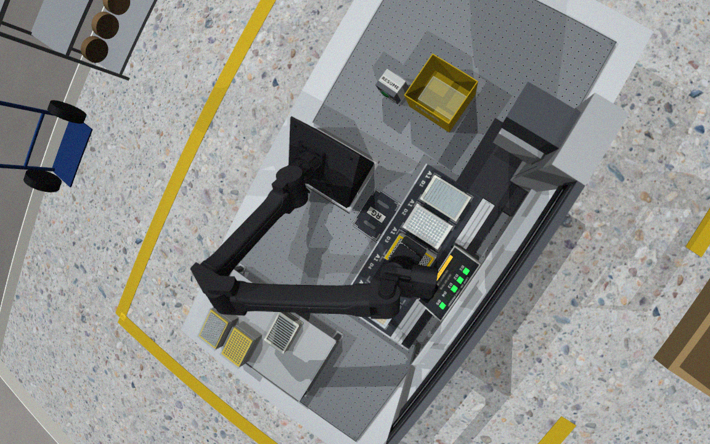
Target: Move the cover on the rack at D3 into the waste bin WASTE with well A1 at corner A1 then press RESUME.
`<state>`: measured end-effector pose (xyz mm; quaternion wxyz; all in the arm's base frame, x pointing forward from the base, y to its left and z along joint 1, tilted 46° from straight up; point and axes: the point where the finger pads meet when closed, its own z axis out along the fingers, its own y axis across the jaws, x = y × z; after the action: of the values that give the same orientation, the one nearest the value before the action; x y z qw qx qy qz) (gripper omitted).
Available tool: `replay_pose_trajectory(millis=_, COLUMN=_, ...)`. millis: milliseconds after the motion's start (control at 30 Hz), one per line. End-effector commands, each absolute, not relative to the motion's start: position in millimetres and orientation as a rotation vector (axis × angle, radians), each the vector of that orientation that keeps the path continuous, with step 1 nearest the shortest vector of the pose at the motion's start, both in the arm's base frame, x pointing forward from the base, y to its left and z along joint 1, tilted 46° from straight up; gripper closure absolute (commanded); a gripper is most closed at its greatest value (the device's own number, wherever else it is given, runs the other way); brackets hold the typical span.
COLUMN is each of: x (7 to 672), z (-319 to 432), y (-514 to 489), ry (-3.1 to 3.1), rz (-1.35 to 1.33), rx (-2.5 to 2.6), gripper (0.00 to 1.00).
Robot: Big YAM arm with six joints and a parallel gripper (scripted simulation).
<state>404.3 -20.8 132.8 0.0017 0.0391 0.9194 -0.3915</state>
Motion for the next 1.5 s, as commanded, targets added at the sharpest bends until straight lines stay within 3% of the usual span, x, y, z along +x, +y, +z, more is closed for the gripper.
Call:
replay_pose_trajectory(millis=0, x=406, z=122, y=-28, ry=2.905, rz=-1.241, rx=0.083, gripper=0.00)
replay_pose_trajectory(millis=1267, x=419, z=147, y=-4, ry=2.860, rz=-1.193, rx=0.088, gripper=0.00)
replay_pose_trajectory(millis=1467, x=396, z=114, y=5, ry=2.902, rz=-1.242, rx=0.052, gripper=0.00)
